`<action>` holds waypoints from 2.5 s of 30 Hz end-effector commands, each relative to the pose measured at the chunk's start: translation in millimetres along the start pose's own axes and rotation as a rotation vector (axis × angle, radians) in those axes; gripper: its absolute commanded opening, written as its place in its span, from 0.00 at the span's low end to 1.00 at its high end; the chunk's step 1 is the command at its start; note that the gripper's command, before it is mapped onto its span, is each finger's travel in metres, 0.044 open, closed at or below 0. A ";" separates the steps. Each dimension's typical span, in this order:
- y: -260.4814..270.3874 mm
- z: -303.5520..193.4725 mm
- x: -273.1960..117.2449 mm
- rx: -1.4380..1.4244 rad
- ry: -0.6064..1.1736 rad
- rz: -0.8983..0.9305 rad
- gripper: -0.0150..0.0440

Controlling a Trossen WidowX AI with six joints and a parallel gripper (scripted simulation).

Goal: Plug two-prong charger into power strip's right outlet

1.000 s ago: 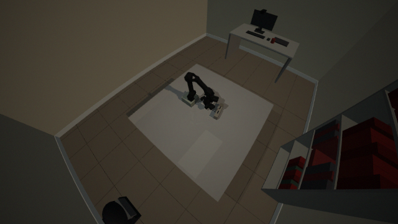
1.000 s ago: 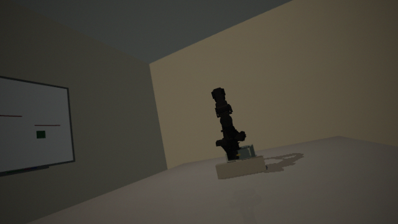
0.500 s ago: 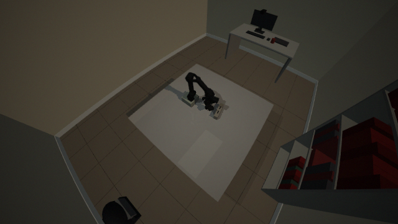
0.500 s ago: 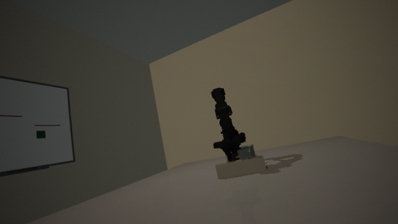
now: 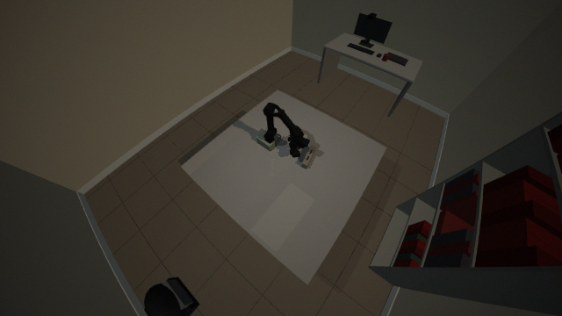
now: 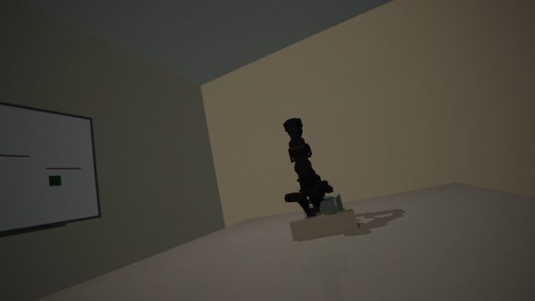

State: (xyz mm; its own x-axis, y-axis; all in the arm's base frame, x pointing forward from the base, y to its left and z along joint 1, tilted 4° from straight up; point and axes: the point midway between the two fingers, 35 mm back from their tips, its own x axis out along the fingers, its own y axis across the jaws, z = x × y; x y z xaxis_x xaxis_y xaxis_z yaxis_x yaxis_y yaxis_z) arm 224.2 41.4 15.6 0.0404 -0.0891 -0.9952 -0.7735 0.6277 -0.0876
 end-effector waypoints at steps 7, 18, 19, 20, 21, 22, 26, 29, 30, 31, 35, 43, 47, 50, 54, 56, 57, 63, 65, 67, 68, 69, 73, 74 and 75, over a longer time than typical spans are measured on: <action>-1.7 2.3 5.3 0.158 -0.002 0.013 0.25; -3.6 4.0 11.2 0.333 0.002 0.024 0.25; -3.7 4.2 11.8 0.349 0.003 0.025 0.25; -3.9 4.3 12.3 0.364 0.003 0.026 0.25; -4.1 4.5 12.9 0.380 0.004 0.027 0.25; -4.2 4.6 13.4 0.396 0.004 0.028 0.25; -4.9 5.2 15.6 0.459 0.006 0.032 0.25; -5.4 5.6 17.3 0.507 0.008 0.035 0.25; -5.6 5.7 17.8 0.523 0.008 0.036 0.25; -5.7 5.8 18.4 0.539 0.009 0.037 0.25; -6.5 6.5 19.5 0.571 0.010 0.039 0.25; -12.0 12.6 18.9 0.585 0.010 0.040 0.25; -15.1 16.2 18.7 0.593 0.010 0.040 0.25; -17.5 18.9 18.5 0.599 0.010 0.040 0.25; -20.6 22.5 18.4 0.607 0.010 0.040 0.25; -22.1 24.3 18.4 0.611 0.010 0.040 0.25; -22.9 25.2 18.4 0.613 0.010 0.041 0.25; -27.4 30.6 18.4 0.625 0.010 0.041 0.25; -28.9 32.5 18.4 0.629 0.010 0.041 0.25; -30.3 34.3 18.4 0.633 0.010 0.041 0.25; -31.0 35.2 18.5 0.635 0.010 0.041 0.25; -31.8 36.2 18.5 0.637 0.009 0.042 0.25; -34.5 39.9 18.6 0.645 0.009 0.042 0.25; -35.2 40.9 18.7 0.647 0.009 0.042 0.25; -35.8 41.9 18.7 0.649 0.009 0.042 0.25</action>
State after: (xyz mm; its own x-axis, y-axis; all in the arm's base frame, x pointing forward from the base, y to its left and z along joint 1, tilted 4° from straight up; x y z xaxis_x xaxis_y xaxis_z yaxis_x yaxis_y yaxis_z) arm 275.9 48.0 -1.8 0.0128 -0.0635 -0.9979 -0.2438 0.9677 -0.0648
